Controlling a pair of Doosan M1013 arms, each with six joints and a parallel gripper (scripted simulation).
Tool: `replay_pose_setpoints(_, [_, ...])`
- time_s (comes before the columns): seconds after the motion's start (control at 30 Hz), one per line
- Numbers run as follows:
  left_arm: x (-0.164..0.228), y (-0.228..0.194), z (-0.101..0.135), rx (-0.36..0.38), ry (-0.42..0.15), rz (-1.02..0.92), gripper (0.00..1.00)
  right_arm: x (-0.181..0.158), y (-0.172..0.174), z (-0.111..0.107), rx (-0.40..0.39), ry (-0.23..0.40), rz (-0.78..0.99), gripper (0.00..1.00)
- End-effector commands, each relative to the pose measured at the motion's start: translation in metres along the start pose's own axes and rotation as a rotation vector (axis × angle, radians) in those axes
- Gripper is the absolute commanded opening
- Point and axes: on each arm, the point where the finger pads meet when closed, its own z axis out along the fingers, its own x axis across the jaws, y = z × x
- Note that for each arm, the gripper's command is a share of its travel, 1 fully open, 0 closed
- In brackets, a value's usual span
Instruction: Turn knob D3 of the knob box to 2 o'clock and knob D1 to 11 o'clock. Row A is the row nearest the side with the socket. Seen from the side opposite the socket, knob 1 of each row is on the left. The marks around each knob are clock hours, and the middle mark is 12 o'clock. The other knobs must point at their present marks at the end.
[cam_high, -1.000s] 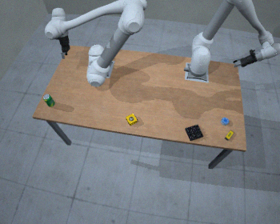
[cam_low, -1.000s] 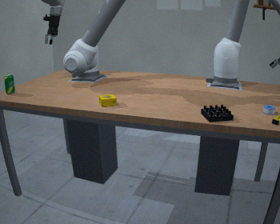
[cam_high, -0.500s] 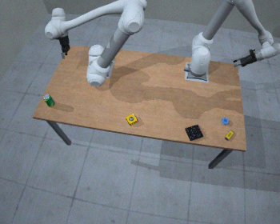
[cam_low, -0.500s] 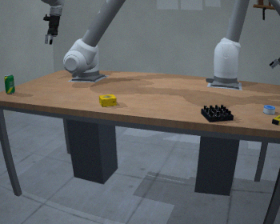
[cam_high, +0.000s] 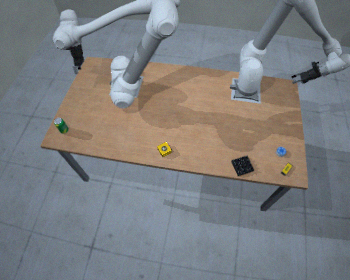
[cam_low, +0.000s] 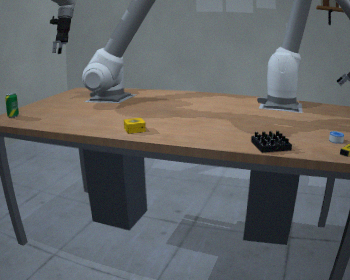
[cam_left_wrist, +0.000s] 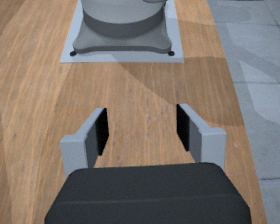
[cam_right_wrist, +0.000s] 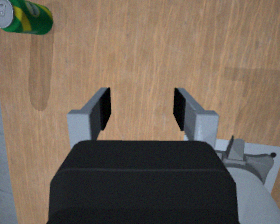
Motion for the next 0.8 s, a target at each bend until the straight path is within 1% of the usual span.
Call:
replay_pose_setpoints(0.0, [0.000, 0.000, 0.000, -0.001, 0.000, 0.000, 1.00, -0.017, -0.009, -0.005, -0.010, 0.003, -0.040, 1.00])
replay_pose_setpoints(0.17, [0.000, 0.000, 0.000, -0.001, 0.000, 0.000, 1.00, -0.066, -0.029, -0.014, -0.038, 0.011, -0.149, 1.00])
replay_pose_setpoints(0.4, [0.000, 0.000, 0.000, -0.001, 0.000, 0.000, 1.00, -0.133, -0.044, -0.017, -0.067, 0.021, -0.275, 1.00])
replay_pose_setpoints(0.47, [0.000, 0.000, 0.000, -0.001, 0.000, 0.000, 1.00, -0.133, -0.044, -0.017, -0.067, 0.021, -0.275, 1.00])
replay_pose_setpoints(0.53, [0.000, 0.000, 0.000, -0.001, 0.000, 0.000, 1.00, -0.169, -0.046, -0.016, -0.081, 0.026, -0.338, 1.00])
replay_pose_setpoints(0.77, [0.000, 0.000, 0.000, -0.001, 0.000, 0.000, 1.00, -0.237, -0.042, -0.010, -0.104, 0.036, -0.450, 1.00])
